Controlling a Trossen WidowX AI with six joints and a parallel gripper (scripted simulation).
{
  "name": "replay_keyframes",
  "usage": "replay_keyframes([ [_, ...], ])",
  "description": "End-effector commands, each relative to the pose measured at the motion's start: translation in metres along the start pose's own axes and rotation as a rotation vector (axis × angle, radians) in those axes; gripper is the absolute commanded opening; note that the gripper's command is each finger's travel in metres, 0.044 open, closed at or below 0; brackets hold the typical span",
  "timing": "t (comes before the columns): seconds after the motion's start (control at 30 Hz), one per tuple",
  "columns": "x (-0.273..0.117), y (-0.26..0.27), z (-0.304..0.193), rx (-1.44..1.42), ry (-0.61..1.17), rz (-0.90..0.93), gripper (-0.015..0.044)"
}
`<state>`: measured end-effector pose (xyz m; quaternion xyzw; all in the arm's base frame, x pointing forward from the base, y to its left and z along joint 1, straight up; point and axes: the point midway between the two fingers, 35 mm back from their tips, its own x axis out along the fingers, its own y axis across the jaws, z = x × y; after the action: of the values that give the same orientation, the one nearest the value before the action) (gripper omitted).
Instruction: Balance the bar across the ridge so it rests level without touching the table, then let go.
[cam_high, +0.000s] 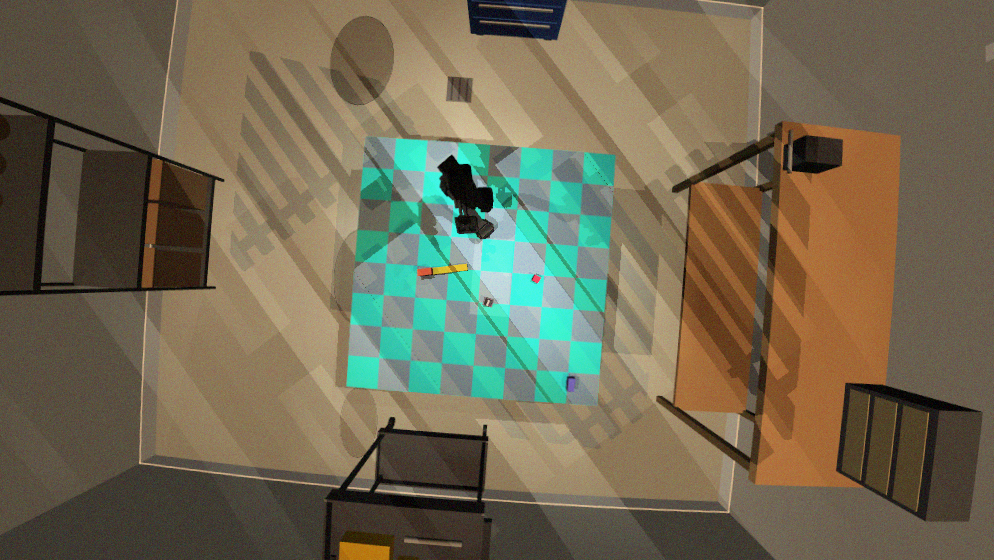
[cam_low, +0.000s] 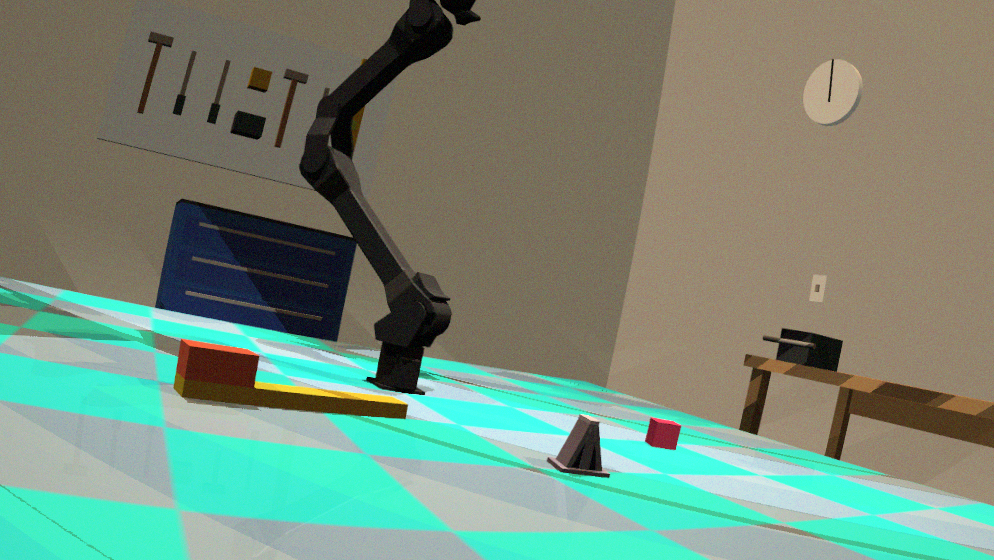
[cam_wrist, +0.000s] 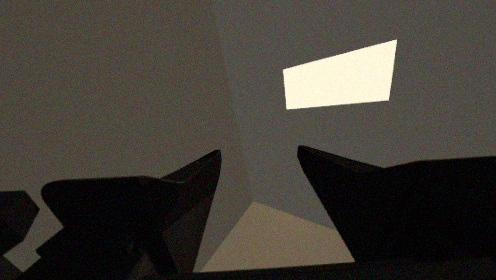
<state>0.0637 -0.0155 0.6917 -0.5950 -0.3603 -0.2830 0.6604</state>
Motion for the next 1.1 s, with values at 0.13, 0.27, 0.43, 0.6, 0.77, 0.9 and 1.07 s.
replay_keyframes([
  [0.13,0.012,0.054,0.031,-0.183,-0.054,0.144,0.0315],
  [0.27,0.017,0.085,0.04,-0.274,-0.075,0.225,0.0315],
  [0.43,0.02,0.124,0.046,-0.38,-0.098,0.333,0.0315],
  [0.6,0.02,0.165,0.045,-0.477,-0.118,0.447,0.0315],
  [0.77,0.019,0.195,0.04,-0.522,-0.115,0.532,0.0315],
  [0.9,0.017,0.212,0.031,-0.517,-0.088,0.582,0.0315],
  [1.07,0.011,0.247,0.02,-0.586,-0.096,0.694,0.0315],
])
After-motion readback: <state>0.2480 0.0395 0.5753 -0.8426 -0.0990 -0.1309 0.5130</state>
